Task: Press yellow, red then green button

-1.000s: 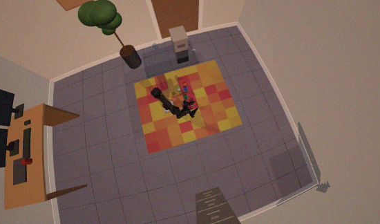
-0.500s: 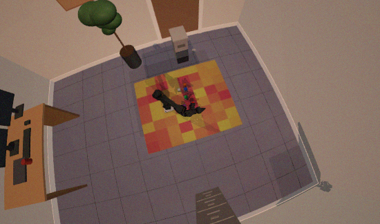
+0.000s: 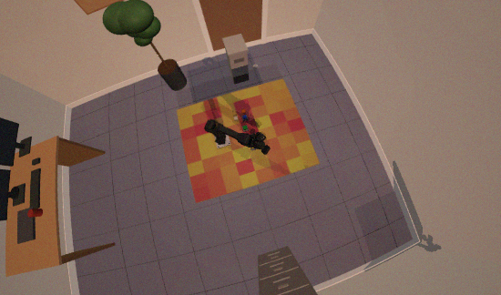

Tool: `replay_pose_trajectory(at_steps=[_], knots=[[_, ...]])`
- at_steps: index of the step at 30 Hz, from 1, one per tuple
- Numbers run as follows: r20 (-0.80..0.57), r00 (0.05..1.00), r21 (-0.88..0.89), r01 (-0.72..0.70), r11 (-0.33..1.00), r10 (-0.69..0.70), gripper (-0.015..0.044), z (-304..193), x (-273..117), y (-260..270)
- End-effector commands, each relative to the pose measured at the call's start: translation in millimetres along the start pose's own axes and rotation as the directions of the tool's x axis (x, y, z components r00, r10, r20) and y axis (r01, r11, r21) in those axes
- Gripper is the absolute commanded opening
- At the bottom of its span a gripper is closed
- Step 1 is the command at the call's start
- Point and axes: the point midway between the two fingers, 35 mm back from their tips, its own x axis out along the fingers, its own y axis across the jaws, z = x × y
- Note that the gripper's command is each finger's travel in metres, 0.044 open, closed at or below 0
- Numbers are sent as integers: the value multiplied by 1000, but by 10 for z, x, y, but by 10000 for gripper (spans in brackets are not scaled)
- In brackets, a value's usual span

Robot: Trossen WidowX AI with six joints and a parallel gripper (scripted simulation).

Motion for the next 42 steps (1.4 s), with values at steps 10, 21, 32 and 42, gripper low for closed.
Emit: replay_pose_trajectory(at_steps=[10, 21, 32, 42], knots=[[-574, 758, 477, 2, 879, 310, 400, -315, -417, 612], [-574, 758, 477, 2, 879, 310, 347, -358, -351, 631], [-575, 758, 477, 2, 879, 310, 59, -670, 50, 803], [-575, 758, 477, 2, 879, 310, 20, -671, 52, 804]])
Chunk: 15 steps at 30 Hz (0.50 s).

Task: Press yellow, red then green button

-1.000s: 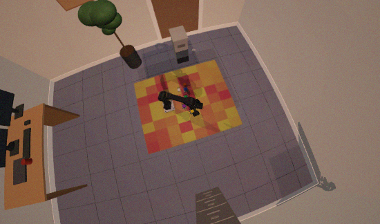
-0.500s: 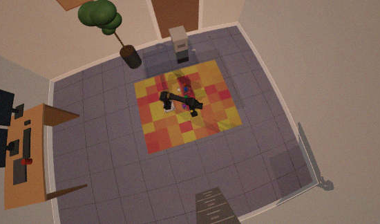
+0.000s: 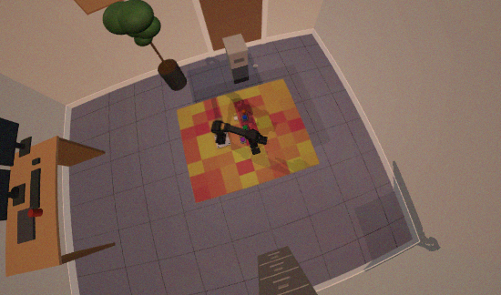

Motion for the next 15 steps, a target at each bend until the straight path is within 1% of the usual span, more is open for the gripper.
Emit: replay_pose_trajectory(at_steps=[1, 15], knots=[[0, 1000, -1, 3, 1000, -3, 20, 0, 12, -6], [0, 1000, -1, 3, 1000, -3, 20, 2, 240, -8]])
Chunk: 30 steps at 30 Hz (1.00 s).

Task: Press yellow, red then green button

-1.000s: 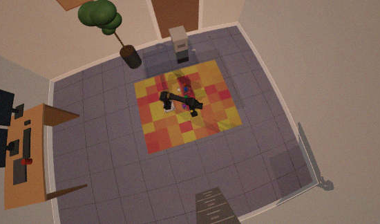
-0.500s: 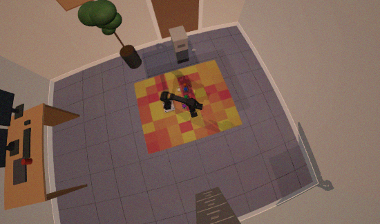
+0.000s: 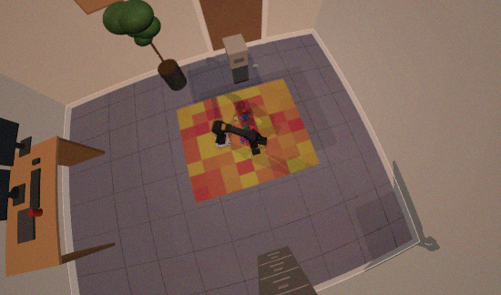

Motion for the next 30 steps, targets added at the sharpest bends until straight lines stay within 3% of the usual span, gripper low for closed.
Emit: replay_pose_trajectory(at_steps=[1, 30], knots=[[-10, 1000, -3, -2, 1000, 2, 20, -14, 88, 3], [-10, 1000, -3, -2, 1000, 2, 20, -19, 161, 5]])
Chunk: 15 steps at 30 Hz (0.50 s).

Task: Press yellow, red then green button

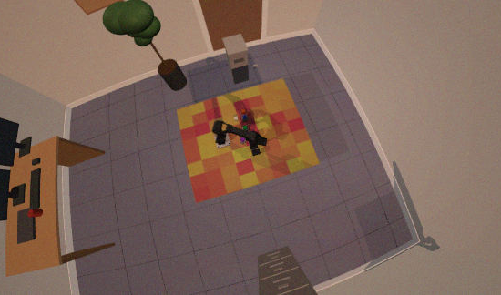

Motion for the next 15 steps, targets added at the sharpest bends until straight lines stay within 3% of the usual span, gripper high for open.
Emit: replay_pose_trajectory(at_steps=[1, 4, 10, 15], knots=[[-1, 1000, 0, 0, 1000, 0, 20, 1, -25, -1], [-6, 1000, -3, -1, 1000, 1, 20, -7, -286, 0], [-5, 1000, 0, -1, 1000, 1, 20, 0, -393, -2], [-7, 1000, -3, -1, 1000, 1, 20, -2, -909, 0]])
